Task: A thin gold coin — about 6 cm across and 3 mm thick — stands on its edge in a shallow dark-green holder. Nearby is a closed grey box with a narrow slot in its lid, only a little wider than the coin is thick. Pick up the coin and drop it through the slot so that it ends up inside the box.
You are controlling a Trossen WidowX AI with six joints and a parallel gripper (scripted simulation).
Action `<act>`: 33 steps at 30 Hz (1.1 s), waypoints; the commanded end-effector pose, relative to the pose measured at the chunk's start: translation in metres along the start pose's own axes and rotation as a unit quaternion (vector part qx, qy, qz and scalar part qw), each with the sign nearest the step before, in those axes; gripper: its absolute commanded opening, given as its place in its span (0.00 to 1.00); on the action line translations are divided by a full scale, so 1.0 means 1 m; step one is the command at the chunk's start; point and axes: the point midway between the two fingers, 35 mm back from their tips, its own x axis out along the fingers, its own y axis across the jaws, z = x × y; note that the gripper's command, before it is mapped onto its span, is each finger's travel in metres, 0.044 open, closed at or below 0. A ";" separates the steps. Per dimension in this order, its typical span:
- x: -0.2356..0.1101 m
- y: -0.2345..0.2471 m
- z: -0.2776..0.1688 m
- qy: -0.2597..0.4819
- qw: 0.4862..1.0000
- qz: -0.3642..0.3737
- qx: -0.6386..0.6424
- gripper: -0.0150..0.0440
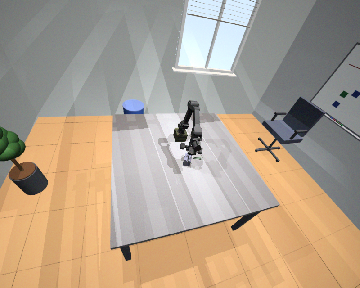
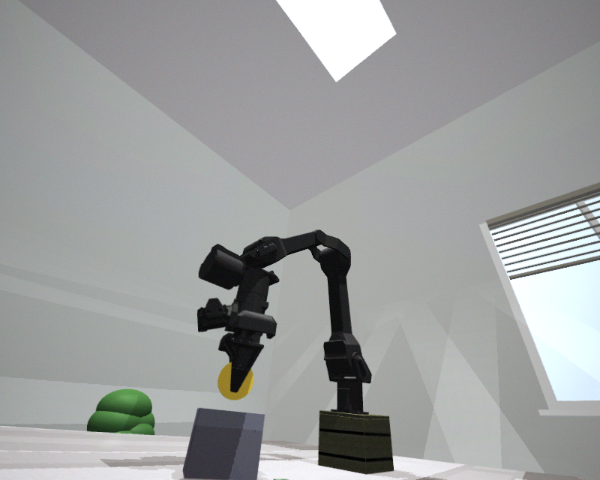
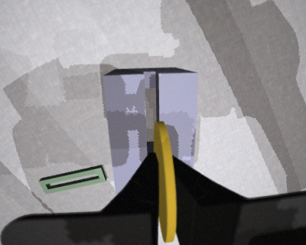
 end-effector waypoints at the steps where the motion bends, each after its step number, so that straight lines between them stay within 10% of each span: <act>1: 0.003 0.000 -0.002 0.002 1.000 -0.001 -0.001 0.25; 29: 0.015 0.000 -0.002 0.002 1.000 -0.001 0.002 0.25; 33: 0.012 0.000 0.000 0.000 1.000 0.000 -0.001 0.43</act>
